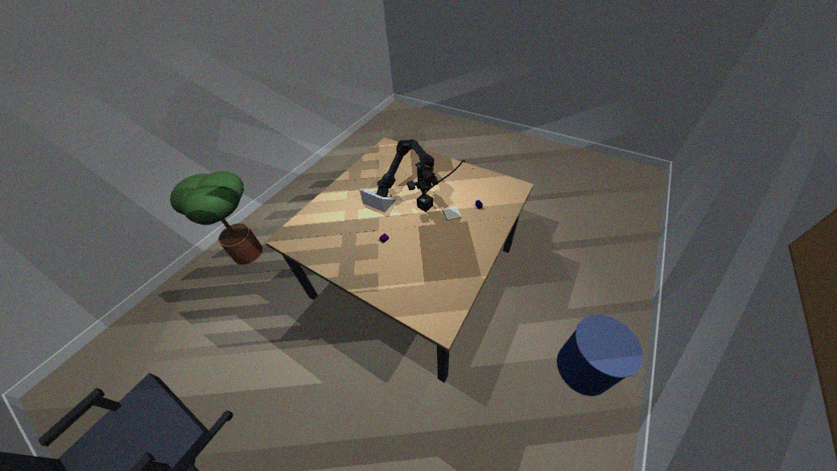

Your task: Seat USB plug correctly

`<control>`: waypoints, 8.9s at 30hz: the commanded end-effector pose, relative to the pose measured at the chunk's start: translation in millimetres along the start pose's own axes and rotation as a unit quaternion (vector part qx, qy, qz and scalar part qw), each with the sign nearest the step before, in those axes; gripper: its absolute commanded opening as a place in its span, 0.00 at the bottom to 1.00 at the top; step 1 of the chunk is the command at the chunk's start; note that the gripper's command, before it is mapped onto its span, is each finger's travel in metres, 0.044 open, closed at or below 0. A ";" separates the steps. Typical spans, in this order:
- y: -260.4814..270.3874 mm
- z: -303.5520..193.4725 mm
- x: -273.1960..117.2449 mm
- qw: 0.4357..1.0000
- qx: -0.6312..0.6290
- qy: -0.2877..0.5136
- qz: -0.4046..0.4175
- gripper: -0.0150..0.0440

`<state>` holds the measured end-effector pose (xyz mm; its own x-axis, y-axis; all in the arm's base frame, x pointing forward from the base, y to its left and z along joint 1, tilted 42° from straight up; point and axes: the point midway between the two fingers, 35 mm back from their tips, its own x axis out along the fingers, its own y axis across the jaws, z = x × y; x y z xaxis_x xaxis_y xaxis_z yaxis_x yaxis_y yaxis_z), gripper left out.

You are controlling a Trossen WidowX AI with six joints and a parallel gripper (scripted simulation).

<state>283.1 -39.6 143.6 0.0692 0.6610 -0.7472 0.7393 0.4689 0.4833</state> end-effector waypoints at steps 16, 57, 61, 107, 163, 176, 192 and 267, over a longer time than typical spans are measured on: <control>0.0 0.1 0.1 0.967 0.253 -0.001 0.000 0.25; -0.5 0.4 1.4 0.897 0.443 -0.002 0.000 0.25; -0.7 0.5 1.9 0.896 0.444 -0.002 0.000 0.25; -3.0 1.3 7.4 0.890 0.456 -0.007 -0.003 0.25; -5.6 2.4 14.0 0.883 0.470 -0.013 -0.006 0.25; -5.6 2.4 15.6 0.883 0.470 -0.013 -0.006 0.25; -5.6 2.4 17.5 0.883 0.470 -0.013 -0.006 0.25; -5.5 2.3 26.5 0.883 0.470 -0.012 -0.006 0.25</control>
<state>282.2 -26.6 120.2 0.0622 0.6395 -0.7663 0.9694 -0.2214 -0.1061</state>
